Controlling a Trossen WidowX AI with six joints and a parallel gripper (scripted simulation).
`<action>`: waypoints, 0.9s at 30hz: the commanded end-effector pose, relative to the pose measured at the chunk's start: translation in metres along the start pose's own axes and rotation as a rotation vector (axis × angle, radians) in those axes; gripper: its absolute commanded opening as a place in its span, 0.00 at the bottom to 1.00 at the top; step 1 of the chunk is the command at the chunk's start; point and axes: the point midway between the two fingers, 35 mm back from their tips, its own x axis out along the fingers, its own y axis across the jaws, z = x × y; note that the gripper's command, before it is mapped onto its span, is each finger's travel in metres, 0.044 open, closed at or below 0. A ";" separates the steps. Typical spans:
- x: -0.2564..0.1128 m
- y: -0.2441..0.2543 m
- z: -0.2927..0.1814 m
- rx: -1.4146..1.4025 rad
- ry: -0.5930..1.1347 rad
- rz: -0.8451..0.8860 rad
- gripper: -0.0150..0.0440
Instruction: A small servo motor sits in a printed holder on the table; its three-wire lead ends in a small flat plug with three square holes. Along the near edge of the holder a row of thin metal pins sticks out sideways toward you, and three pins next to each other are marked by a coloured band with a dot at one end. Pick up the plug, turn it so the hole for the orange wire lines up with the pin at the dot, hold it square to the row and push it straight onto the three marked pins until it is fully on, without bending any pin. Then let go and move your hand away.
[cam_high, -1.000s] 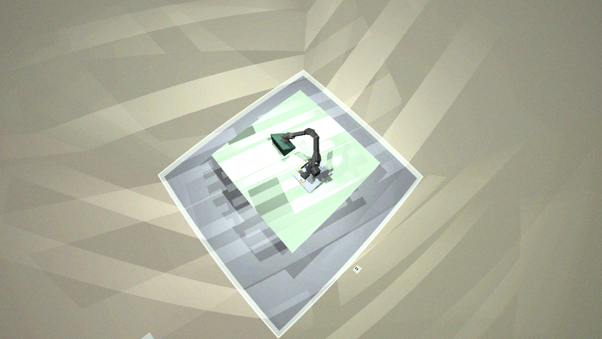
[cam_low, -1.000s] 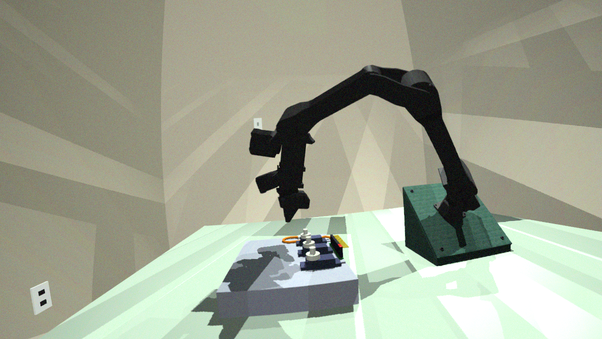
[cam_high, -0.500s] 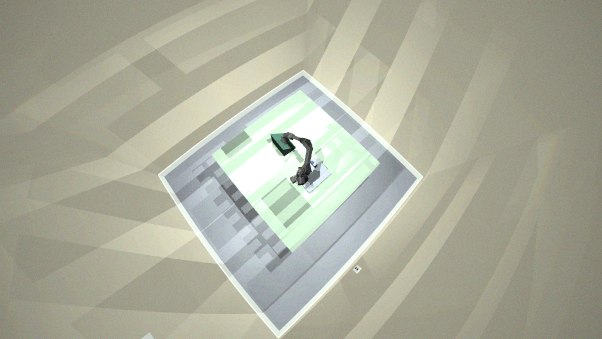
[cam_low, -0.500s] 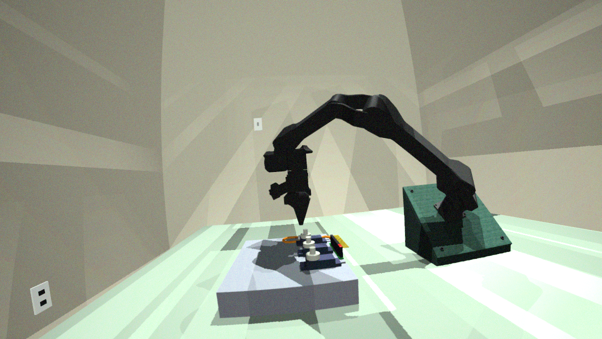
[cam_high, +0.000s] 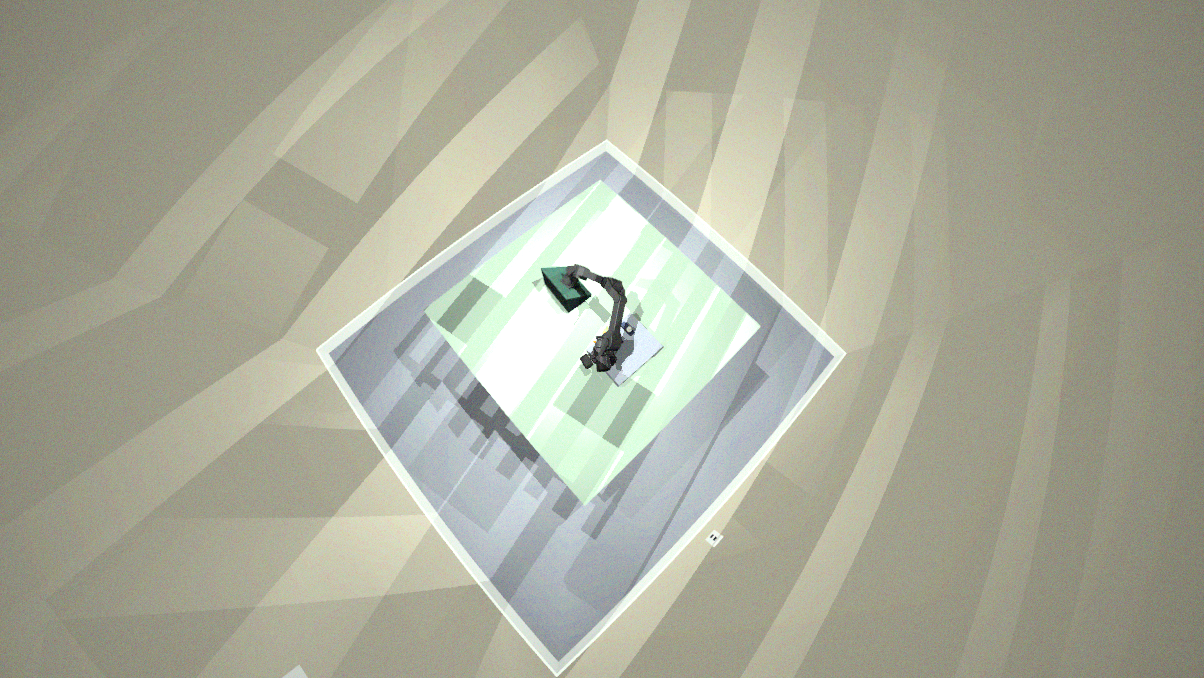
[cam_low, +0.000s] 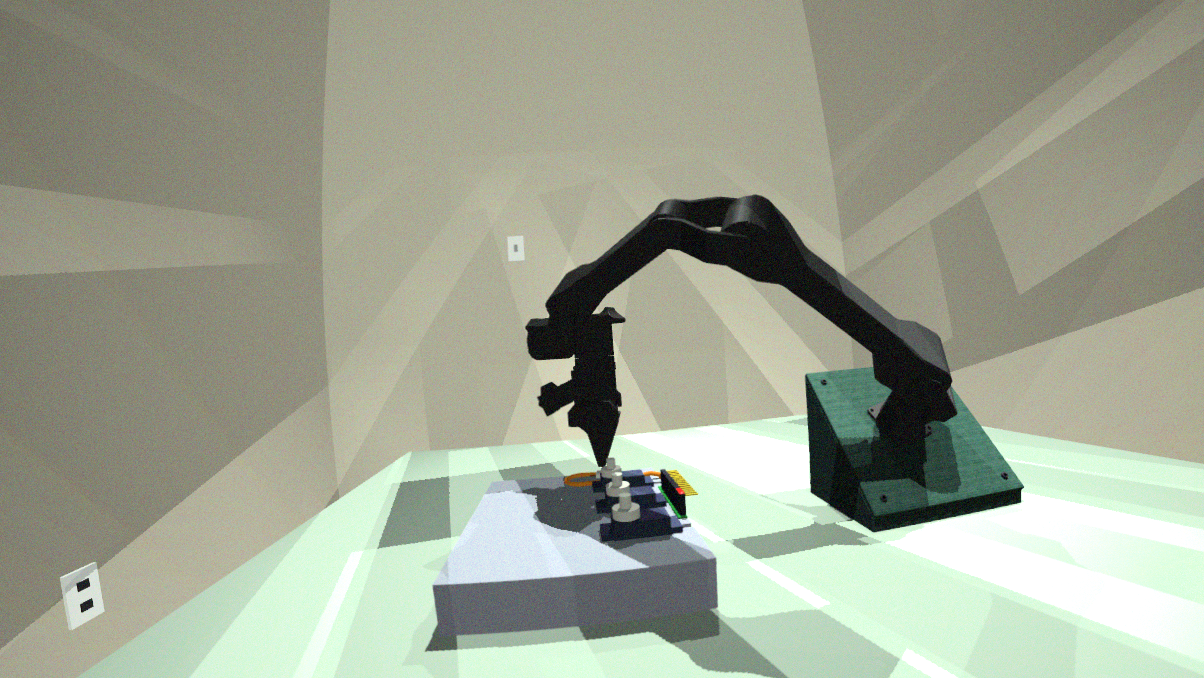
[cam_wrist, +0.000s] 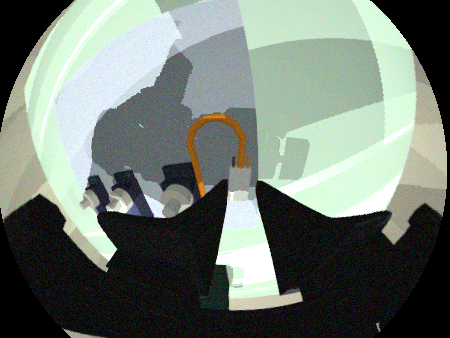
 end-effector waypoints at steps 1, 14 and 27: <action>0.006 0.001 0.000 0.004 0.001 0.005 0.45; 0.016 0.001 0.000 0.004 0.001 0.005 0.29; -0.027 0.000 0.001 0.004 0.000 0.003 0.25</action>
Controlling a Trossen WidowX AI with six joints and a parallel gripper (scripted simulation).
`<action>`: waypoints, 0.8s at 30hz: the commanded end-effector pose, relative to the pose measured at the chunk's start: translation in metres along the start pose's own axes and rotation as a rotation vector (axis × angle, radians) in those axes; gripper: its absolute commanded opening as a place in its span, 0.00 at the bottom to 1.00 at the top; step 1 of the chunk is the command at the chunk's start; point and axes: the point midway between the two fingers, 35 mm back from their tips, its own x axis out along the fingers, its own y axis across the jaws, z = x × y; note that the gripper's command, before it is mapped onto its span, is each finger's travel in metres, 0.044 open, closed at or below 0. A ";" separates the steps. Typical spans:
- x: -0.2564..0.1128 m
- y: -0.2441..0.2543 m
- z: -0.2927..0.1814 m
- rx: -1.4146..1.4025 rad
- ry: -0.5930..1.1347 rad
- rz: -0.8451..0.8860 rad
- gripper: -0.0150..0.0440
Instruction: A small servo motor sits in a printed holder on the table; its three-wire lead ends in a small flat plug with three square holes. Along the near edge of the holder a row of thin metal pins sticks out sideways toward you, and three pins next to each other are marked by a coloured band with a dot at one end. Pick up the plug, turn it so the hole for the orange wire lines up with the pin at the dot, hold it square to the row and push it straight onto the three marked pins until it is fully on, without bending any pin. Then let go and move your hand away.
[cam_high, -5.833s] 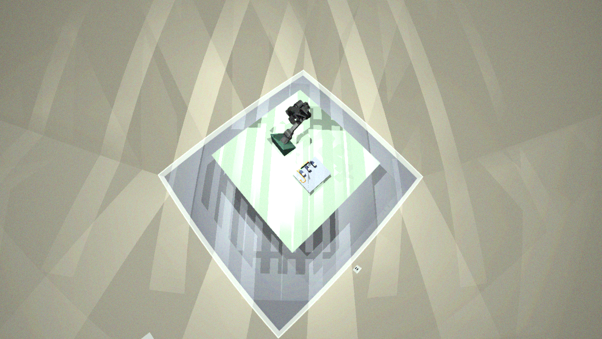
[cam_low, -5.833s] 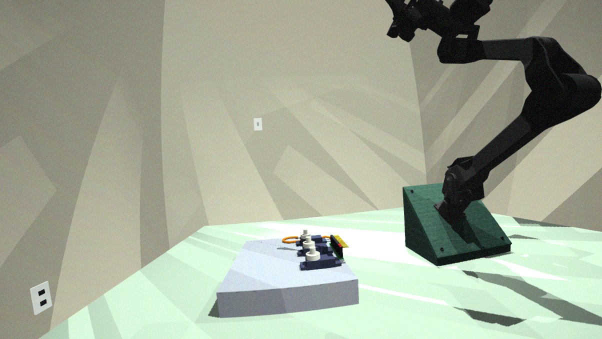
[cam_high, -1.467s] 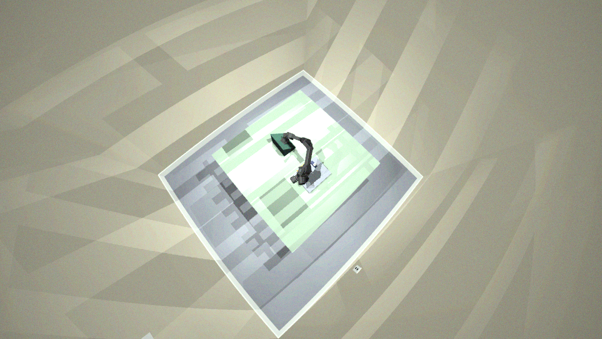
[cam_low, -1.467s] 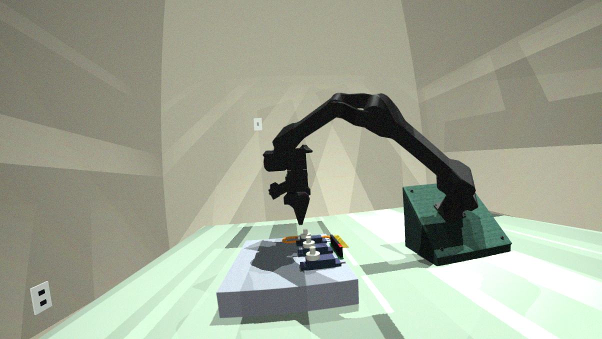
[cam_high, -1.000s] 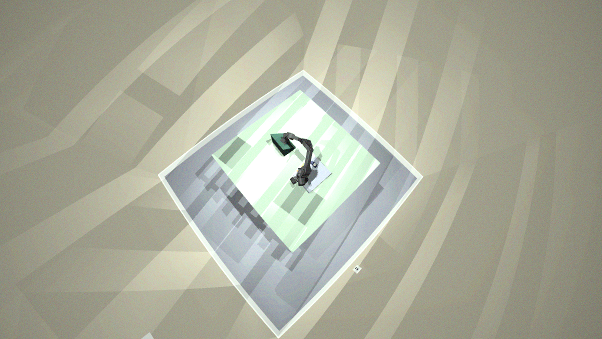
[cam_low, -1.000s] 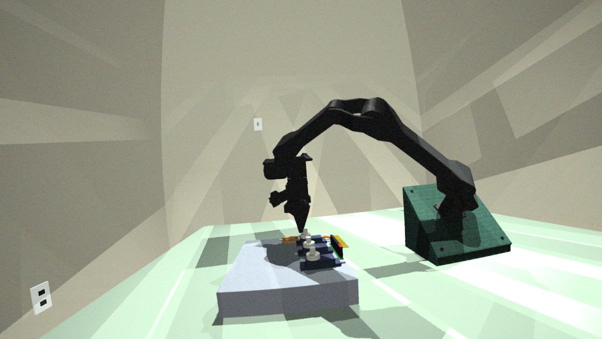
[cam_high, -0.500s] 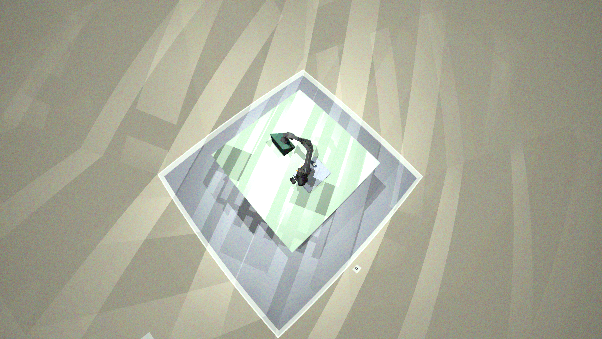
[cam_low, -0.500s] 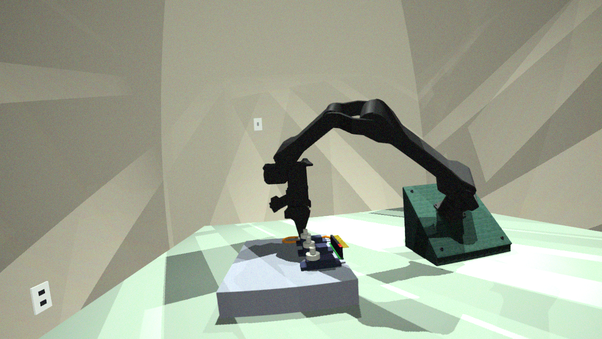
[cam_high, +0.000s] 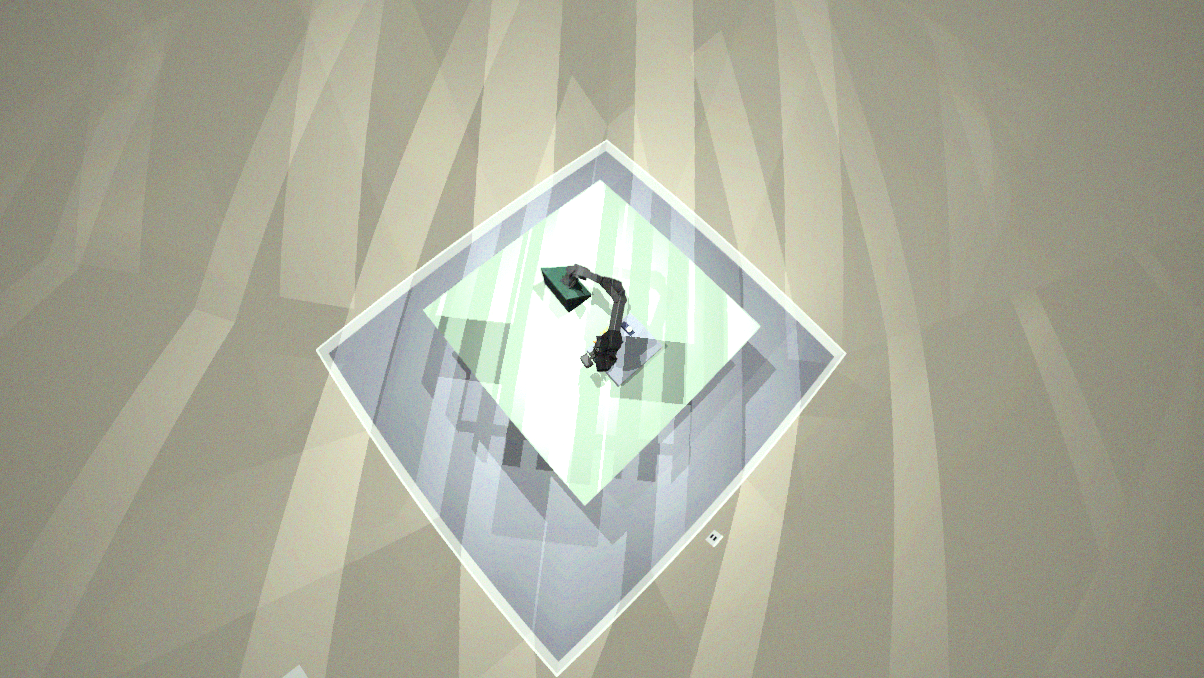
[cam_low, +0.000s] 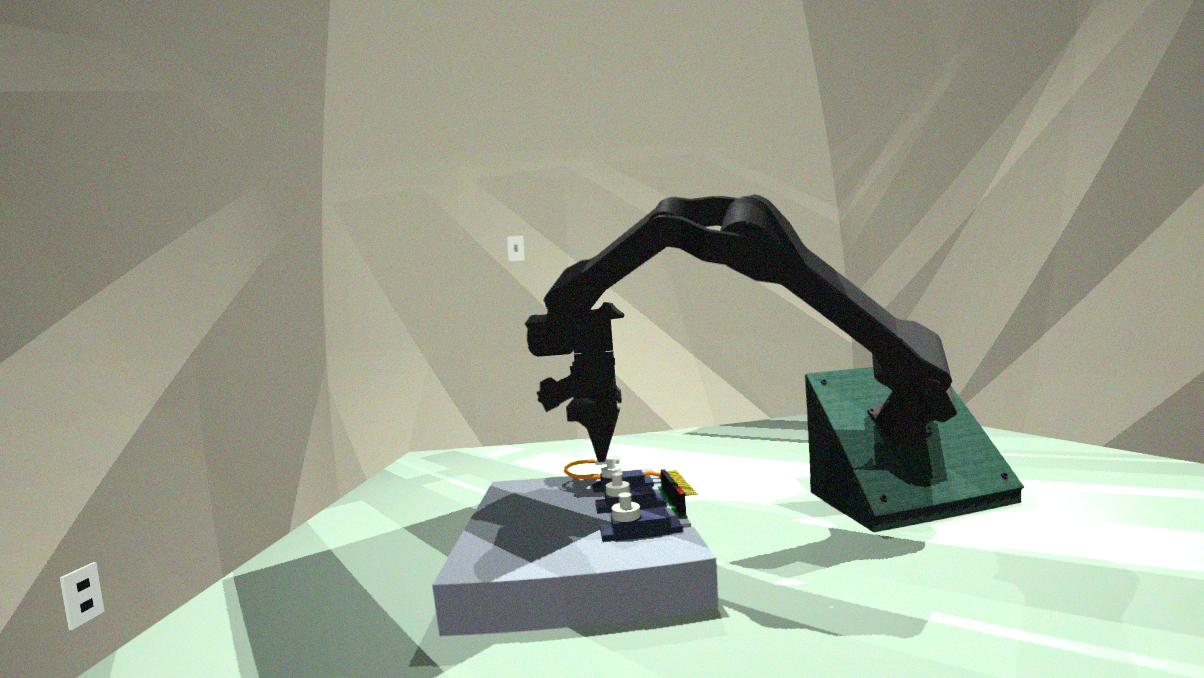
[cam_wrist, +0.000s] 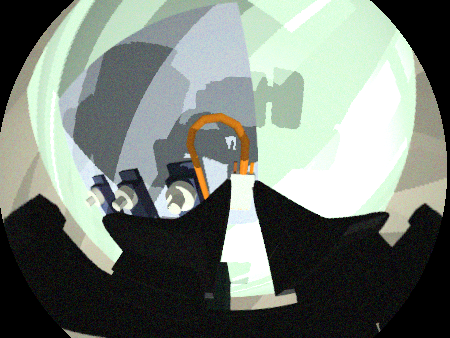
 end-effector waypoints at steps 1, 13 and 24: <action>-0.027 -0.001 0.000 -0.003 -0.004 -0.005 0.25; -0.039 0.011 -0.007 0.177 -0.004 -0.005 0.25; -0.045 0.034 -0.023 0.544 -0.003 -0.004 0.25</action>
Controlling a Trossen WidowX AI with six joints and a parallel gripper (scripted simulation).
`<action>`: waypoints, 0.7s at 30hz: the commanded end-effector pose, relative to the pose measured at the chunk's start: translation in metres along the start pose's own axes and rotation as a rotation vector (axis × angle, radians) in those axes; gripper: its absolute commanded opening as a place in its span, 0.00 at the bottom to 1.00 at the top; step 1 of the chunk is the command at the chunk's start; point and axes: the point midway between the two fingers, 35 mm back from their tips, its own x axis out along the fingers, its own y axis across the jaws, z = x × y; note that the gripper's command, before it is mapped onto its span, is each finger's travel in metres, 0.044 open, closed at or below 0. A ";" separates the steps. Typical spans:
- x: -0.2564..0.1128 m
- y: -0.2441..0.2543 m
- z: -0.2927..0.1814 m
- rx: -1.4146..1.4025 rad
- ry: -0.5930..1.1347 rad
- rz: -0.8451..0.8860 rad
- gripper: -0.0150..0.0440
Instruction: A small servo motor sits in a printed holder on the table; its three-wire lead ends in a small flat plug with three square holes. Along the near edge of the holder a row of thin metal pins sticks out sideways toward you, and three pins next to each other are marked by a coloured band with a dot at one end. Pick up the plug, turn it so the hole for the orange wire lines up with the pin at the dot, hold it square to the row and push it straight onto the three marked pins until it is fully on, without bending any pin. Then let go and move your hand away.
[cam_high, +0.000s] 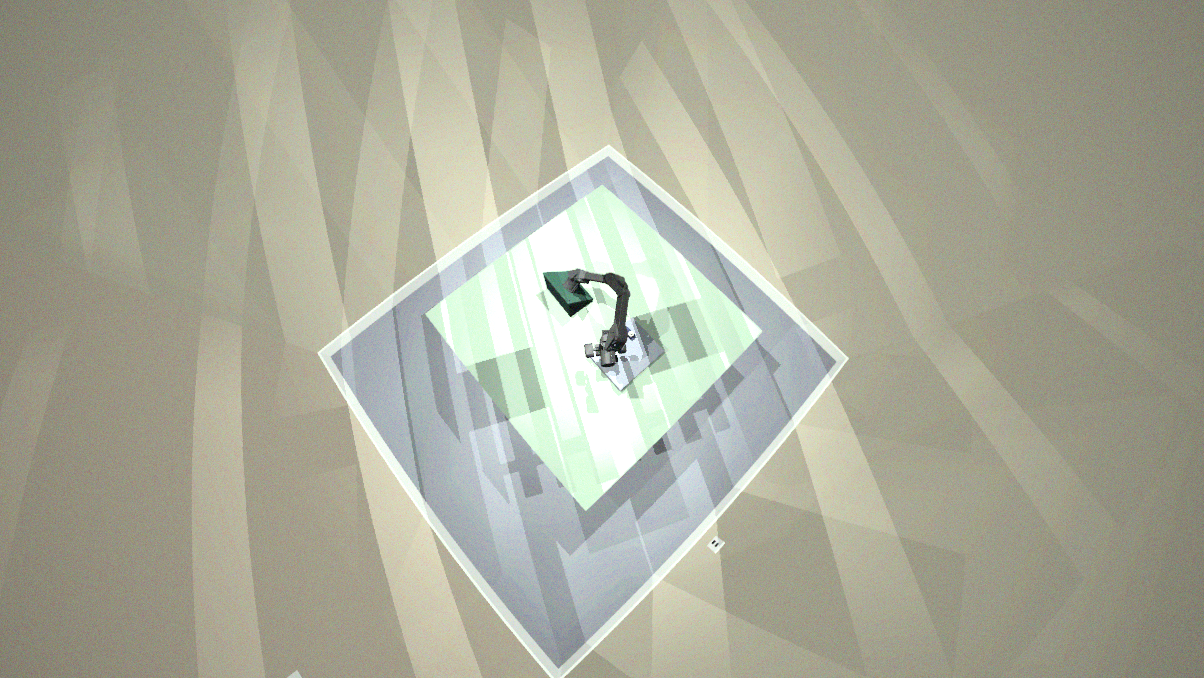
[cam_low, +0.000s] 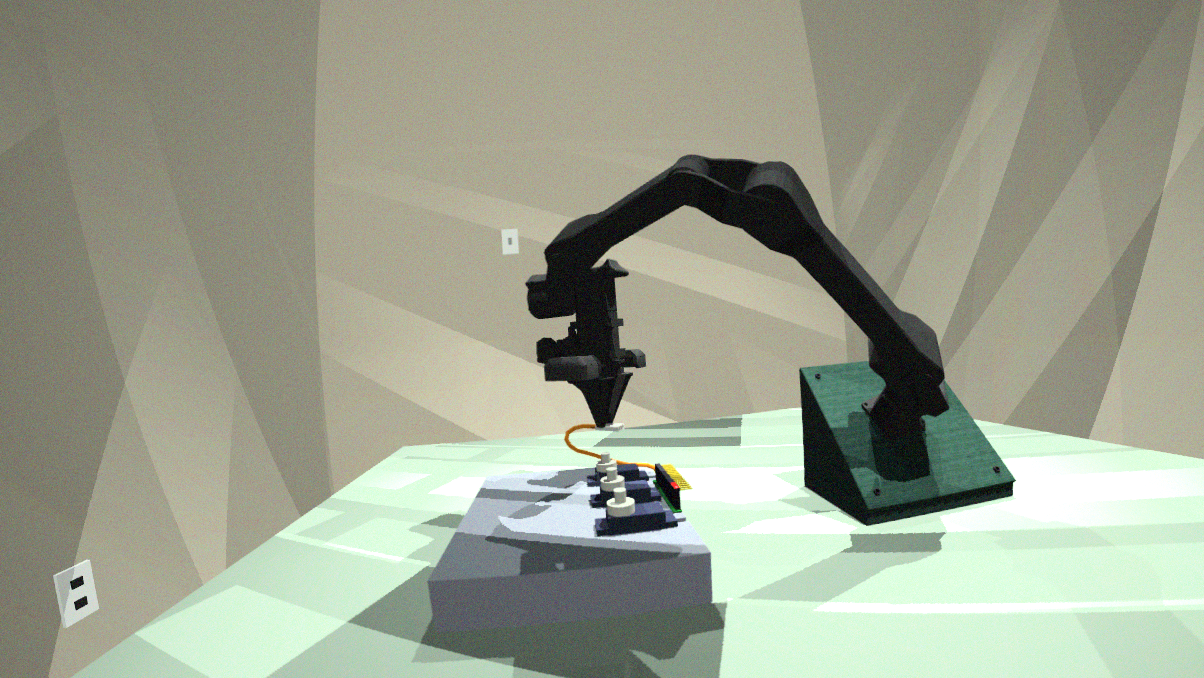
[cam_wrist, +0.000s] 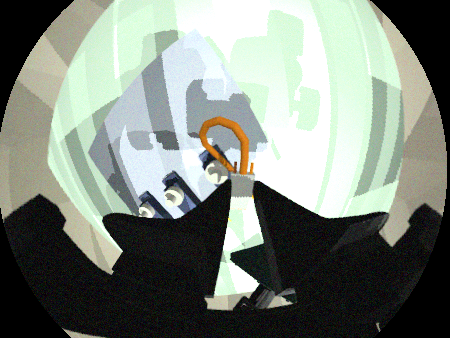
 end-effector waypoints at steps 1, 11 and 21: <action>-0.001 0.006 -0.011 0.153 0.003 0.000 0.25; -0.005 0.017 -0.034 0.486 0.005 -0.001 0.25; -0.007 0.026 -0.059 0.819 0.006 -0.002 0.25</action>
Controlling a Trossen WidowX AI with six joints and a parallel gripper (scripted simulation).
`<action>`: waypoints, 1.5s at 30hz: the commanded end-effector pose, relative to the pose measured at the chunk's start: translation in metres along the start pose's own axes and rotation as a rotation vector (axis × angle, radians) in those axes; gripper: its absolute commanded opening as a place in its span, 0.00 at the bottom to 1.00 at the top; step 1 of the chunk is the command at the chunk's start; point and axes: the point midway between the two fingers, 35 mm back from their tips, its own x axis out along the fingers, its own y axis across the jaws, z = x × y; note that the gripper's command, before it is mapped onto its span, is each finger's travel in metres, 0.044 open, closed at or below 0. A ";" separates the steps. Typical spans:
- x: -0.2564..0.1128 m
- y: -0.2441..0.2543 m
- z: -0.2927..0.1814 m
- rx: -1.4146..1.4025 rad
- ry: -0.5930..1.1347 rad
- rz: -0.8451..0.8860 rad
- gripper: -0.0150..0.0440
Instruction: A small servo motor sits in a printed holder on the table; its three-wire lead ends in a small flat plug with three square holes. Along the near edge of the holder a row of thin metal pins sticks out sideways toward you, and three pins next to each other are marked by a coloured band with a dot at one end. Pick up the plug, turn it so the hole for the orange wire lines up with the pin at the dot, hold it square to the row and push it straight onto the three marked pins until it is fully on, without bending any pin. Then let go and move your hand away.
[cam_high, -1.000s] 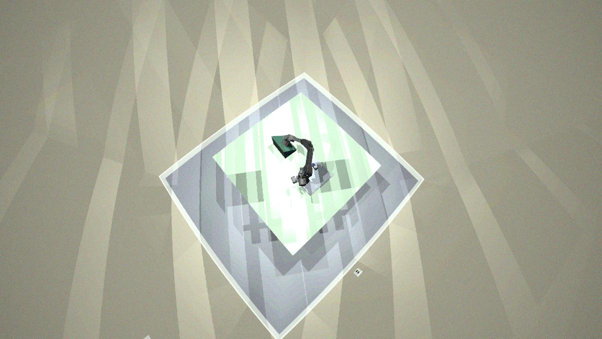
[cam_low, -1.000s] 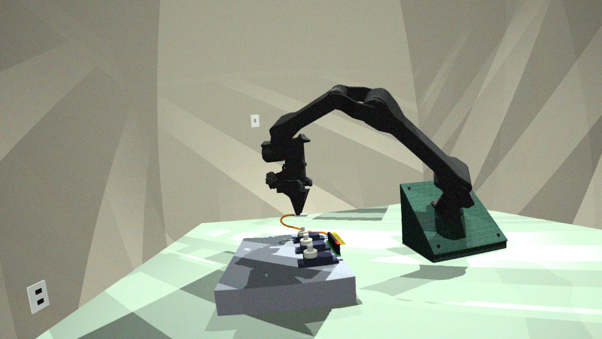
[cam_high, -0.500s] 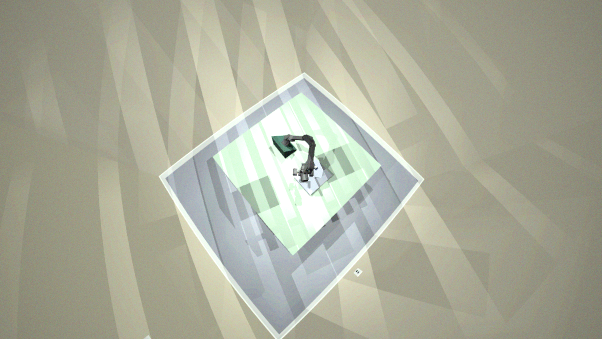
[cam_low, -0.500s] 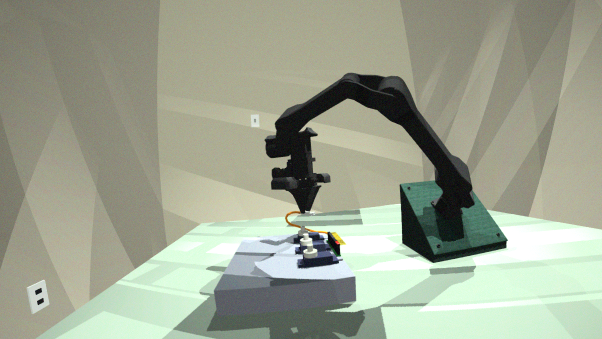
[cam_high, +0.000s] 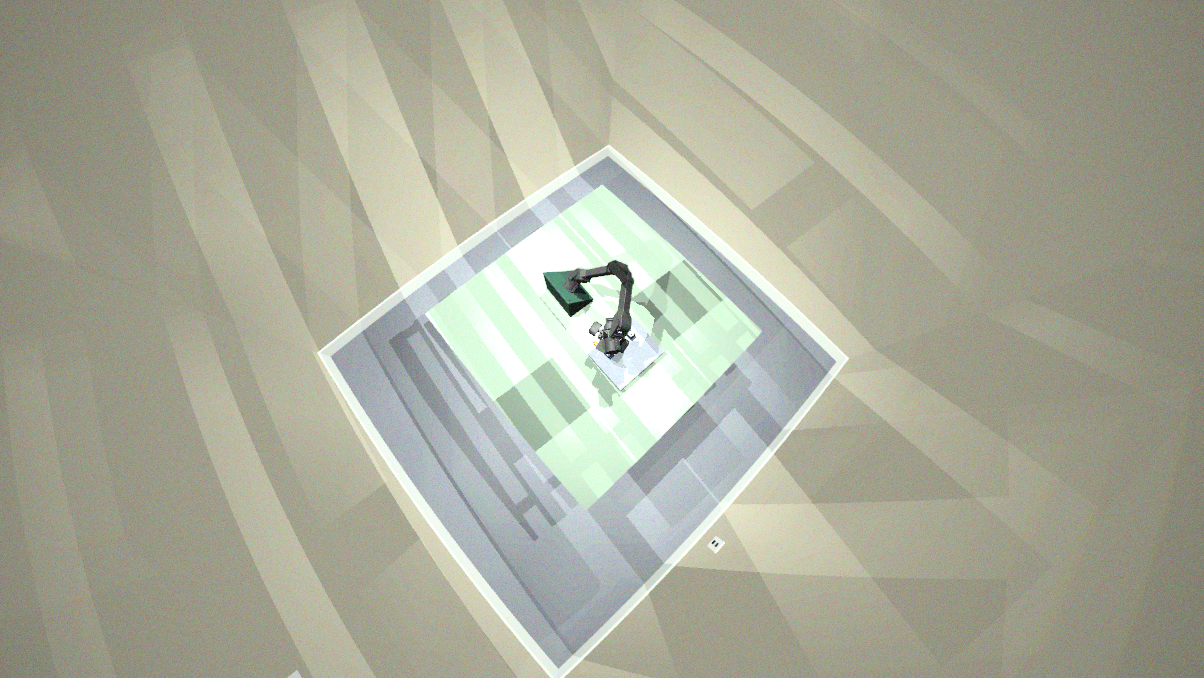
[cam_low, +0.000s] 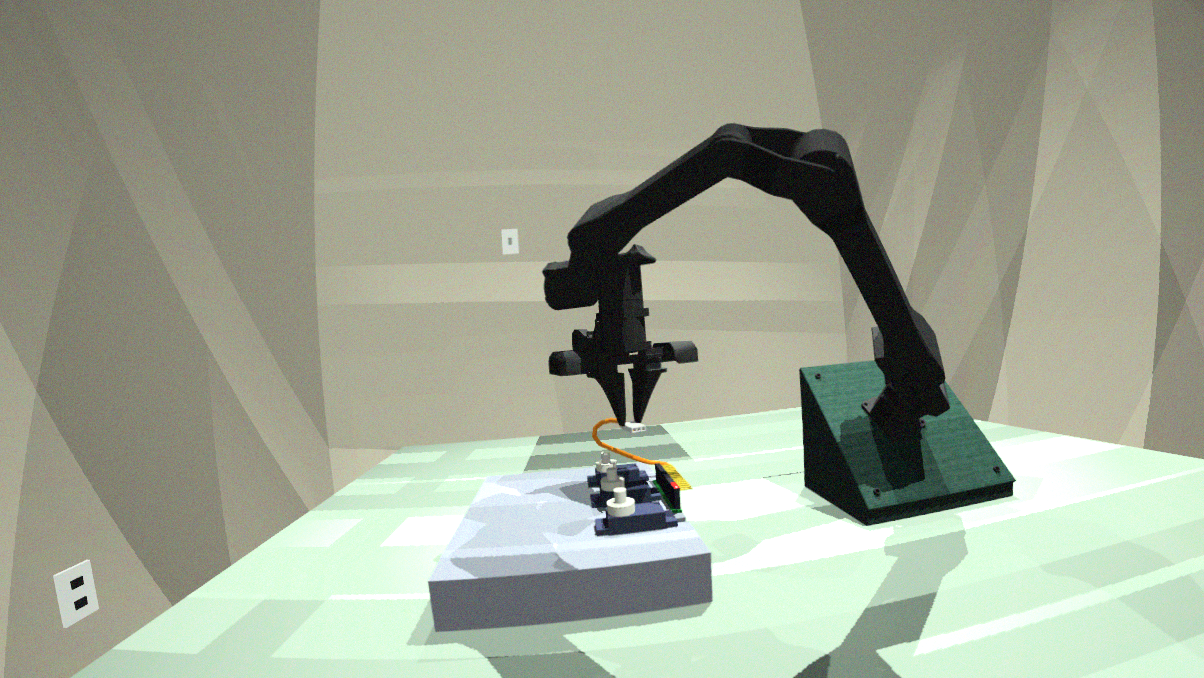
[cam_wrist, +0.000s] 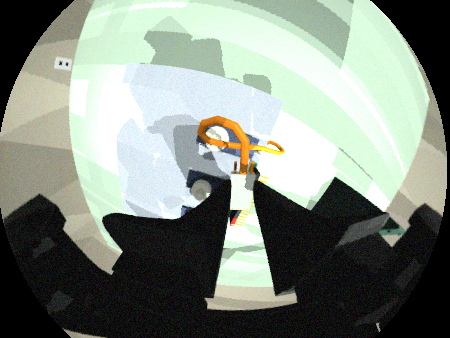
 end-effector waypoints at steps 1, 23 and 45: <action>0.001 -0.004 -0.012 0.154 0.005 0.000 0.25; 0.003 -0.031 -0.064 0.888 0.007 -0.004 0.25; 0.012 -0.067 -0.111 1.621 0.007 -0.010 0.25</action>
